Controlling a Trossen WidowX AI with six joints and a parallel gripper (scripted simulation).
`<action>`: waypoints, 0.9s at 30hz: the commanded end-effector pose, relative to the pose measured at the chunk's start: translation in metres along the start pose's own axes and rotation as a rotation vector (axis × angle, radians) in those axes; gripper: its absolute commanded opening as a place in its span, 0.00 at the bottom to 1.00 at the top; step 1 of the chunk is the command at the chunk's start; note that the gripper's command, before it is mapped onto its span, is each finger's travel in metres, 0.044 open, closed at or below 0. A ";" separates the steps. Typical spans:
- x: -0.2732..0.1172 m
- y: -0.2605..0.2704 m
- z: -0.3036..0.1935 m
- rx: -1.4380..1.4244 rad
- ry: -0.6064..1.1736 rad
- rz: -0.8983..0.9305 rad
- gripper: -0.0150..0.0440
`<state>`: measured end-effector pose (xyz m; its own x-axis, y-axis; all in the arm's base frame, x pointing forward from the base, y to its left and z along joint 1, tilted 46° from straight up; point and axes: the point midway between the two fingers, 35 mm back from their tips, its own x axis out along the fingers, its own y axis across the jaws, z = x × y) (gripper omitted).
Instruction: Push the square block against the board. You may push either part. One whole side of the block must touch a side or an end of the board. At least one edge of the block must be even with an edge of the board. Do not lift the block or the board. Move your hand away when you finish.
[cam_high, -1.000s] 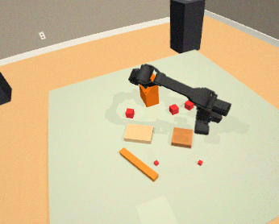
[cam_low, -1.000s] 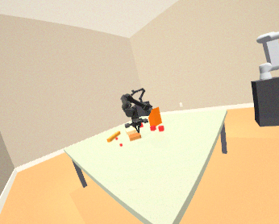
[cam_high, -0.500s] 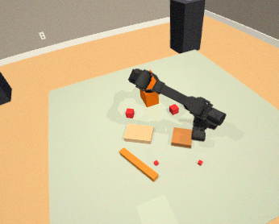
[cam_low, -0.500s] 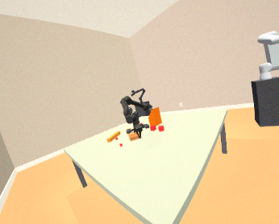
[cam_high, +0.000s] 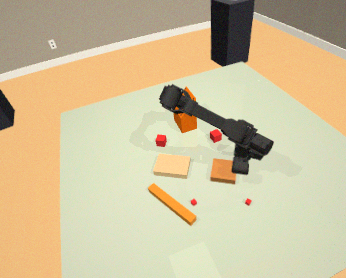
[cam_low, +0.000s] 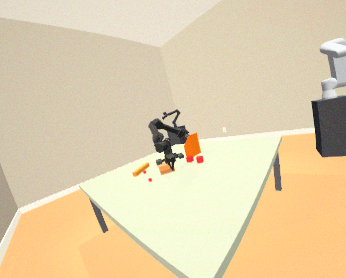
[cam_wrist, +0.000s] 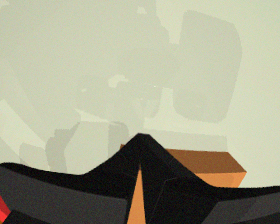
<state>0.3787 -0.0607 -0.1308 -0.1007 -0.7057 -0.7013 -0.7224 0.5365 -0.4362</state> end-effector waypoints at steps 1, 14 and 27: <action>0.004 0.000 -0.009 -0.004 0.014 0.003 0.25; 0.004 -0.002 -0.015 -0.004 0.014 0.003 0.25; 0.004 -0.003 0.007 -0.003 0.013 0.003 0.25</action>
<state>0.3832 -0.0627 -0.1324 -0.1068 -0.7089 -0.6972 -0.7268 0.5341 -0.4318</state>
